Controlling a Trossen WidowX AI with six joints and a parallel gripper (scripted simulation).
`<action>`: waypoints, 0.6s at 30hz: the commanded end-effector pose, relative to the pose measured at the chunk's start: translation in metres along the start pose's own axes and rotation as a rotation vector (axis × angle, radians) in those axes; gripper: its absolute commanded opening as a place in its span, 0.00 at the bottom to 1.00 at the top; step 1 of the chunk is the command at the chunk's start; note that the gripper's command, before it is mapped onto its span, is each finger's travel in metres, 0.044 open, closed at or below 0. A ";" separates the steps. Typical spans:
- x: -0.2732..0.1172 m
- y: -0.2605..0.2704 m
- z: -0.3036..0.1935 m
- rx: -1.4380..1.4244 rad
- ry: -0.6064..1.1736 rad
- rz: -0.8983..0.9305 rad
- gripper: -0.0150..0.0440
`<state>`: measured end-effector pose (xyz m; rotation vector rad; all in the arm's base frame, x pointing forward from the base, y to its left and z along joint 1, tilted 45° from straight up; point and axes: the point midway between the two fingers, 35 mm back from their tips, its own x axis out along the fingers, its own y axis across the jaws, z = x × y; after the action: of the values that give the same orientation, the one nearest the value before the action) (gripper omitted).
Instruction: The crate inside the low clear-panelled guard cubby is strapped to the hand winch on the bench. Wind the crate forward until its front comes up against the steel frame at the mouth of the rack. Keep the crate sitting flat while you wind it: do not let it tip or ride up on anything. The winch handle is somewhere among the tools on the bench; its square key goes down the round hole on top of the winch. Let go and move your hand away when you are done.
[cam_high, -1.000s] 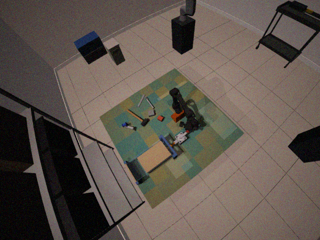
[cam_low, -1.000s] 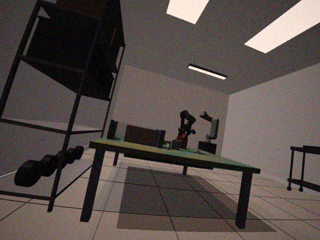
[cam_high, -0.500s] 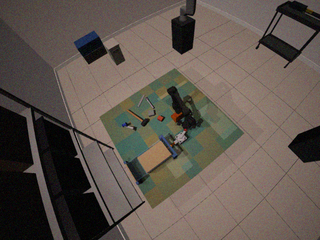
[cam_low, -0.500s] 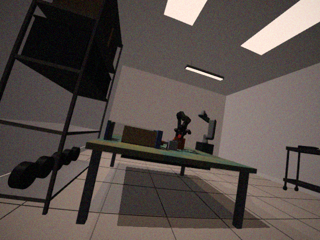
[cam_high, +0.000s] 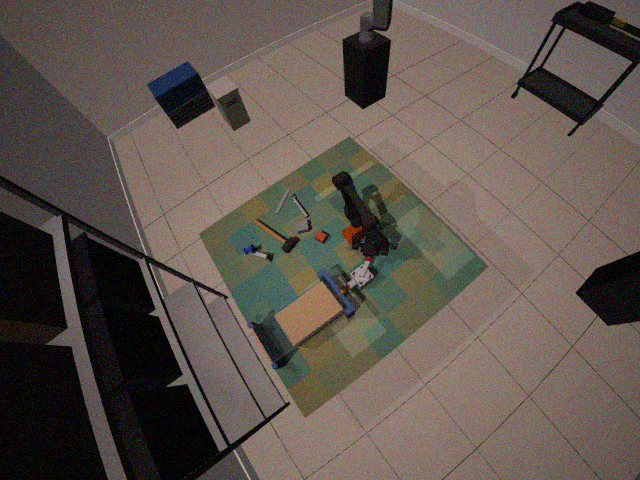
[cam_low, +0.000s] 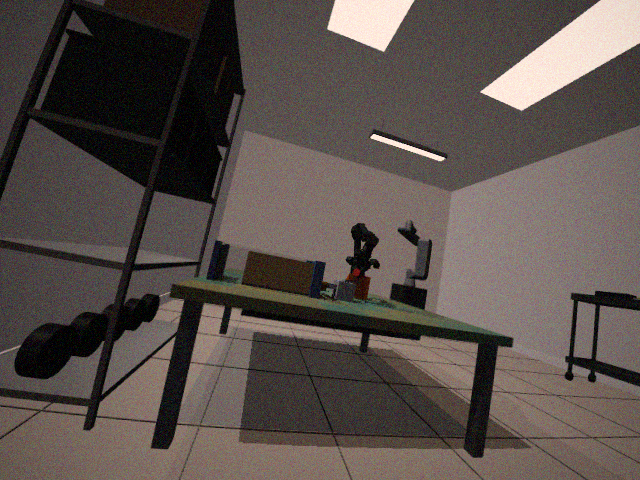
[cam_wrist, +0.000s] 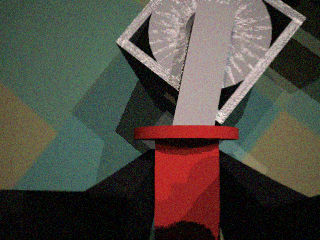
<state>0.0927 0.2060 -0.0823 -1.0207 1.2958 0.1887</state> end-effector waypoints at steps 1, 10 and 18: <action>0.002 -0.015 -0.004 -0.001 0.007 -0.035 0.25; 0.002 -0.024 -0.003 -0.001 0.007 -0.036 0.25; 0.003 -0.032 -0.002 -0.001 0.007 -0.037 0.25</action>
<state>0.1047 0.1939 -0.0712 -1.0228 1.2998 0.1838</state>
